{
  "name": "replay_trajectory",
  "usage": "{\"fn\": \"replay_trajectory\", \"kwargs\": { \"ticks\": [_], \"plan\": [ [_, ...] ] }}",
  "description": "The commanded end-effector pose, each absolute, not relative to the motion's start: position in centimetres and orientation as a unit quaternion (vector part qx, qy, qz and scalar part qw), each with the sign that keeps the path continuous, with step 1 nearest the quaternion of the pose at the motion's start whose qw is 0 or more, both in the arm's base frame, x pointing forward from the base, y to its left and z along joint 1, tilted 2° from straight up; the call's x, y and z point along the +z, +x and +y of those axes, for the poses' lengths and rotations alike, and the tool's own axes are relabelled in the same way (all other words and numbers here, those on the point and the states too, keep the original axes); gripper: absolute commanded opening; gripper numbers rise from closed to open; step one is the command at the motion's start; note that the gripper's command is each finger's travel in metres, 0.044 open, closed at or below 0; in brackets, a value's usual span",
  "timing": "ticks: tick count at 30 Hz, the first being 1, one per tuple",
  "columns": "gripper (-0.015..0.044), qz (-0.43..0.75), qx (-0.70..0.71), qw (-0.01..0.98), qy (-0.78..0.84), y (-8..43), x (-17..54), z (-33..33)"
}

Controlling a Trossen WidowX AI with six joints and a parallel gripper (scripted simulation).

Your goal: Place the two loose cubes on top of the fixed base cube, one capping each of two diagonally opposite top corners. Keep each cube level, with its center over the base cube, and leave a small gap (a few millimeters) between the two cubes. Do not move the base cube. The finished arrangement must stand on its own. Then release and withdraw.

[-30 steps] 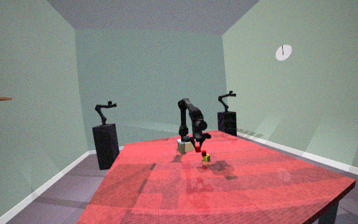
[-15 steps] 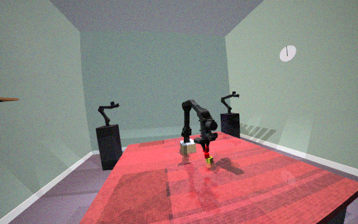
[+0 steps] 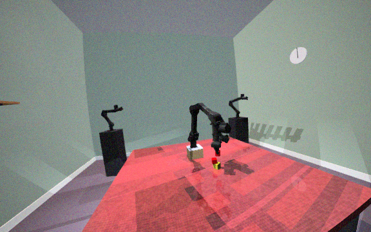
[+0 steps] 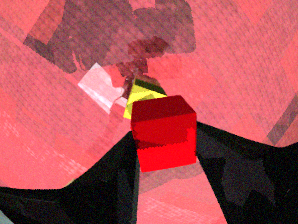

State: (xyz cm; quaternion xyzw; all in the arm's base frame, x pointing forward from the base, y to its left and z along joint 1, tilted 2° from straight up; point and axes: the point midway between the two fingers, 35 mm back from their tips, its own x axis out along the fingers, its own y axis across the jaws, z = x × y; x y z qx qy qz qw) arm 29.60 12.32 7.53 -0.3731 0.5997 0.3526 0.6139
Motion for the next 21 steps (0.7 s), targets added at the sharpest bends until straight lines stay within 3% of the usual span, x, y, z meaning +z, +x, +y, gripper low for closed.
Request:
{"fn": "replay_trajectory", "kwargs": {
  "ticks": [1, 21],
  "plan": [
    [0.0105, 0.567, 0.401, 0.58, -0.427, 28.8, 7.4, 13.5],
    [0.0105, 0.555, 0.417, 0.567, -0.443, 28.5, 4.8, 13.7]
  ]
}}
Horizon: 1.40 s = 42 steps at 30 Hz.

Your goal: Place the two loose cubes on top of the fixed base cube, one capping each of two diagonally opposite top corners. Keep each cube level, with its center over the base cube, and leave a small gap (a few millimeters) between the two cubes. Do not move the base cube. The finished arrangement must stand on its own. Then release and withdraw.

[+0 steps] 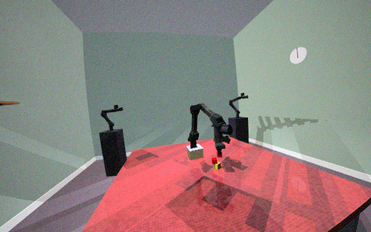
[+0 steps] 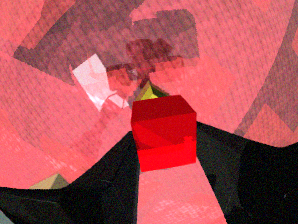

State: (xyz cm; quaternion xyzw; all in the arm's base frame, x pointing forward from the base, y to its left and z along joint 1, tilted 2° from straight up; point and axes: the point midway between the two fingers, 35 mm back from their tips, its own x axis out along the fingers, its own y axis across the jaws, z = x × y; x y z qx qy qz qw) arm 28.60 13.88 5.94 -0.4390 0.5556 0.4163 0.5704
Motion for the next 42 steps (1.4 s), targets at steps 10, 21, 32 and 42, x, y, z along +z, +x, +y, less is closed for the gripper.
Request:
{"fn": "replay_trajectory", "kwargs": {
  "ticks": [10, 21, 32, 42],
  "plan": [
    [0.0105, 0.555, 0.417, 0.567, -0.444, 28.5, 4.4, 13.7],
    [0.0105, 0.555, 0.417, 0.567, -0.443, 28.6, 3.4, 13.7],
    [0.0105, 0.556, 0.416, 0.568, -0.442, 28.7, 1.5, 13.7],
    [0.0105, 0.556, 0.416, 0.568, -0.442, 28.7, 1.4, 13.7]
  ]
}}
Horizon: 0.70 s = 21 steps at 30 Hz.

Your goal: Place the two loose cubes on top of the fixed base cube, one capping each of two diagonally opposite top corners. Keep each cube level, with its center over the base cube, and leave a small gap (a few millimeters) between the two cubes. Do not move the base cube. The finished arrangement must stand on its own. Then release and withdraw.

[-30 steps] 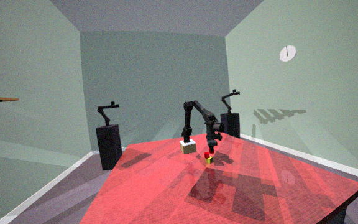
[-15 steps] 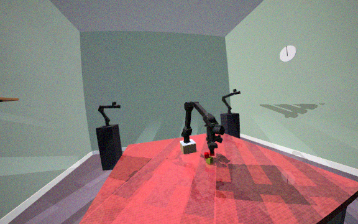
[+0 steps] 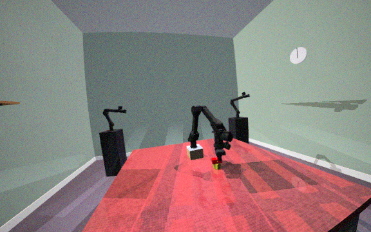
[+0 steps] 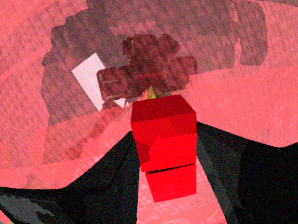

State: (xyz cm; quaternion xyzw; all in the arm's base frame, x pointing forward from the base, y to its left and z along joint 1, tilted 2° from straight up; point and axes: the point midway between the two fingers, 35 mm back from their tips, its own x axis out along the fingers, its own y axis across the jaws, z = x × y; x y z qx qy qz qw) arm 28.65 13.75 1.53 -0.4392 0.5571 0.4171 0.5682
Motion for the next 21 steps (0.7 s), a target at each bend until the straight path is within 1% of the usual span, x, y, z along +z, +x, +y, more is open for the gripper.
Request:
{"fn": "replay_trajectory", "kwargs": {
  "ticks": [1, 12, 16, 21],
  "plan": [
    [0.0105, 0.556, 0.416, 0.568, -0.442, 28.72, 1.38, 13.67],
    [0.0105, 0.556, 0.416, 0.568, -0.442, 28.72, 1.38, 13.67],
    [0.0205, 0.556, 0.416, 0.568, -0.442, 28.72, 1.38, 13.67],
    [0.0205, 0.556, 0.416, 0.568, -0.442, 28.72, 1.38, 13.67]
  ]
}}
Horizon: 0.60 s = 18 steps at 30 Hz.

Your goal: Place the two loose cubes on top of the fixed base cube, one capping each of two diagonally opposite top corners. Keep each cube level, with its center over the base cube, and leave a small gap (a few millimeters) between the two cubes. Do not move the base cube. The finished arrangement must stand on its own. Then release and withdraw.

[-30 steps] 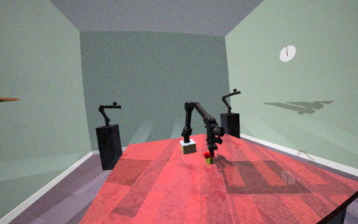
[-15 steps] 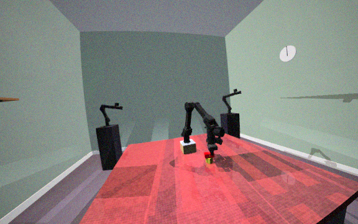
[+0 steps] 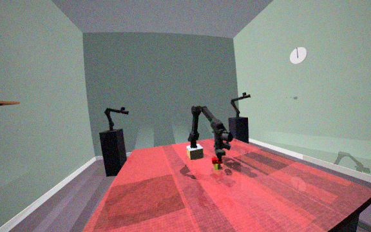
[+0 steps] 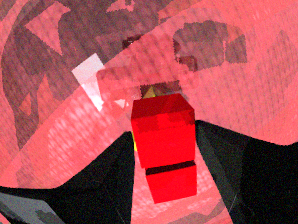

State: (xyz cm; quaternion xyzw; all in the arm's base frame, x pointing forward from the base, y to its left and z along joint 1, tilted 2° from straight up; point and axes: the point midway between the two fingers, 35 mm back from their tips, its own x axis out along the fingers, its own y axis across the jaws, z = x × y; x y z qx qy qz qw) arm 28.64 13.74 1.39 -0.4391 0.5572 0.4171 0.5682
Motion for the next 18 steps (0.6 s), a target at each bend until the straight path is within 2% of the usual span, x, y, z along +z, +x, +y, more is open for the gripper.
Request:
{"fn": "replay_trajectory", "kwargs": {
  "ticks": [1, 18],
  "plan": [
    [0.0205, 0.556, 0.416, 0.568, -0.441, 28.7, 1.6, 13.7],
    [0.0205, 0.557, 0.417, 0.568, -0.439, 28.6, 3.6, 13.8]
  ]
}}
